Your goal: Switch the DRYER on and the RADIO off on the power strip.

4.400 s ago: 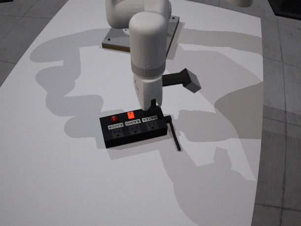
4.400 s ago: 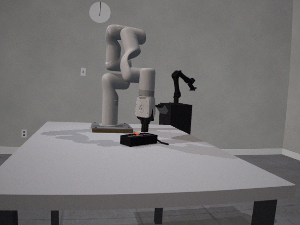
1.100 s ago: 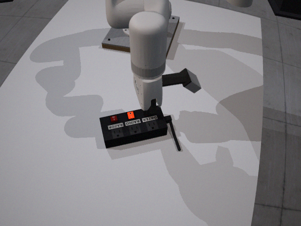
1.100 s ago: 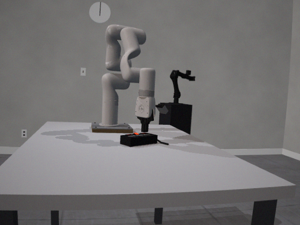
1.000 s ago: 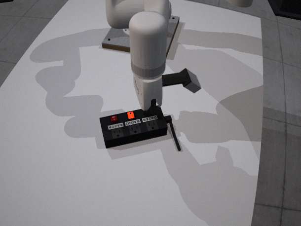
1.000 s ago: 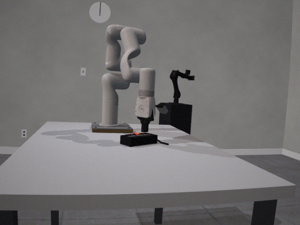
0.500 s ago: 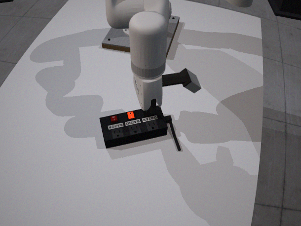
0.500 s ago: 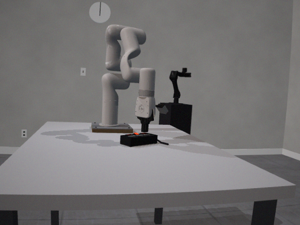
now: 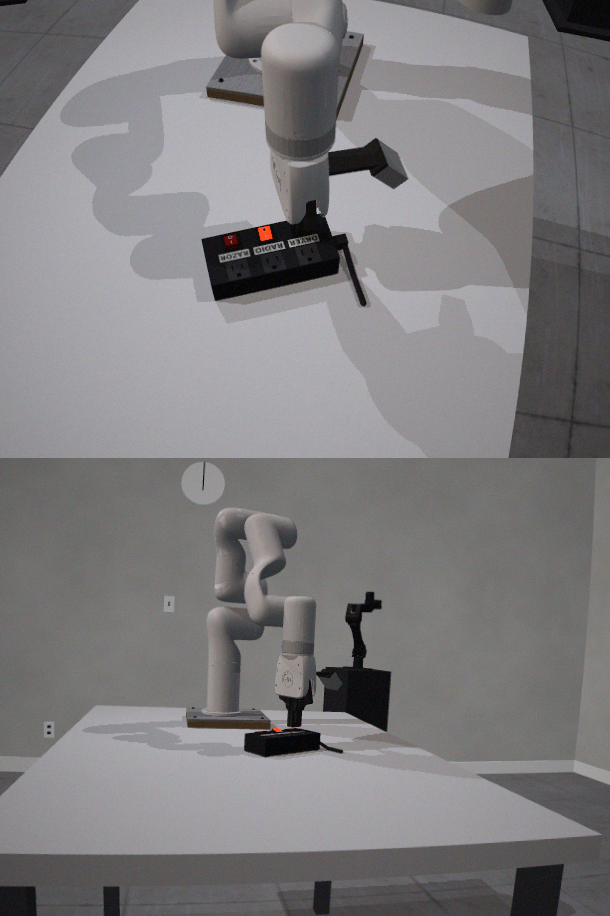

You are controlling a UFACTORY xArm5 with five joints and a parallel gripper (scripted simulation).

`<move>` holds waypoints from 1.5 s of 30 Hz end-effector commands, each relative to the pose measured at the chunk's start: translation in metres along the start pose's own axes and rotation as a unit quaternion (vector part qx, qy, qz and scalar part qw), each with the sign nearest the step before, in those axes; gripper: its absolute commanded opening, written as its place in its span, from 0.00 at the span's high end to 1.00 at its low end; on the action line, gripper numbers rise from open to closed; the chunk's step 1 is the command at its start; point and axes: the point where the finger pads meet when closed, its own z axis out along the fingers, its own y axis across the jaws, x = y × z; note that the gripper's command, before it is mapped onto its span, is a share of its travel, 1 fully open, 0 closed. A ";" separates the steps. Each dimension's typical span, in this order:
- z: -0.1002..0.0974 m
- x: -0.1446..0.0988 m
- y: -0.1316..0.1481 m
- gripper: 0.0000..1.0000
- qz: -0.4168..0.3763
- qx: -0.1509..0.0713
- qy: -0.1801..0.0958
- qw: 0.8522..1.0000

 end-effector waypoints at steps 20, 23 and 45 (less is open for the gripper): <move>0.004 0.000 0.001 1.00 0.000 -0.002 0.000 1.000; 0.005 0.000 0.001 1.00 0.000 -0.002 0.000 1.000; 0.008 0.000 0.001 1.00 0.000 -0.002 0.000 1.000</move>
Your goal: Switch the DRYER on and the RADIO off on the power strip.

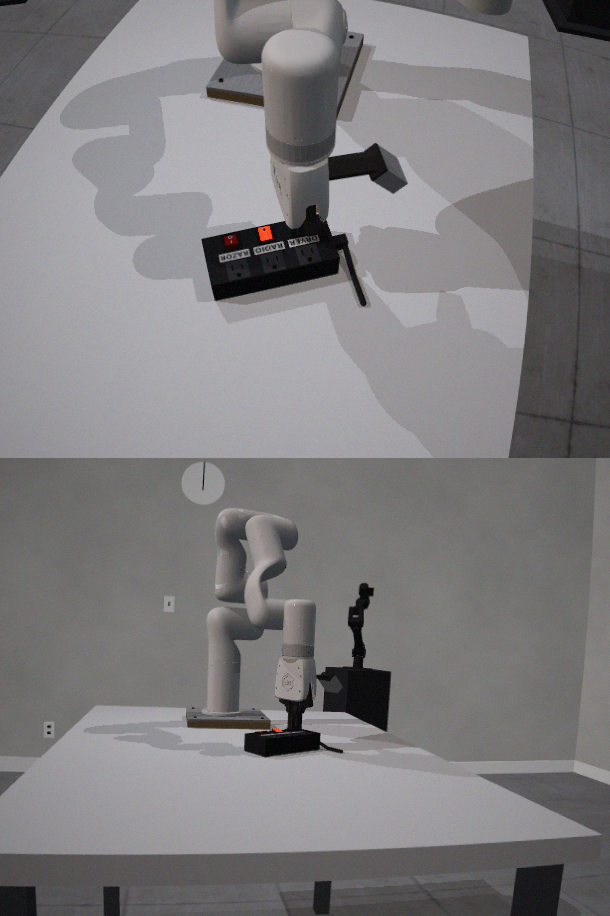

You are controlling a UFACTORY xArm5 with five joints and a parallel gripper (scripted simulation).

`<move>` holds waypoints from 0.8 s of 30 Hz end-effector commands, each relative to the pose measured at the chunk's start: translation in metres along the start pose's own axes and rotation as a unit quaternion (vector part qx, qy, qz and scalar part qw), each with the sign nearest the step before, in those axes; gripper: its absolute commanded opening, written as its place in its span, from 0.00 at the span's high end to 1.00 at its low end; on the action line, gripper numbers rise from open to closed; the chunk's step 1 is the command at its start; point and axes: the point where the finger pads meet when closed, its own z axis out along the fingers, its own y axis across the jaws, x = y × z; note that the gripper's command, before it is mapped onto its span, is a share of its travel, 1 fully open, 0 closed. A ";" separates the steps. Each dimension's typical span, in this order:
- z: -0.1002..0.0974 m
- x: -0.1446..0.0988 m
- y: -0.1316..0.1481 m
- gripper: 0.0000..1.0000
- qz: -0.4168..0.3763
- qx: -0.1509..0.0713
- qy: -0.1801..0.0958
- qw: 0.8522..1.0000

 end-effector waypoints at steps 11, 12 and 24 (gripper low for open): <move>-0.002 0.000 -0.001 1.00 0.000 0.001 0.000 1.000; -0.004 0.000 -0.001 1.00 0.000 0.001 0.000 1.000; -0.034 0.000 0.000 1.00 0.000 0.001 0.000 1.000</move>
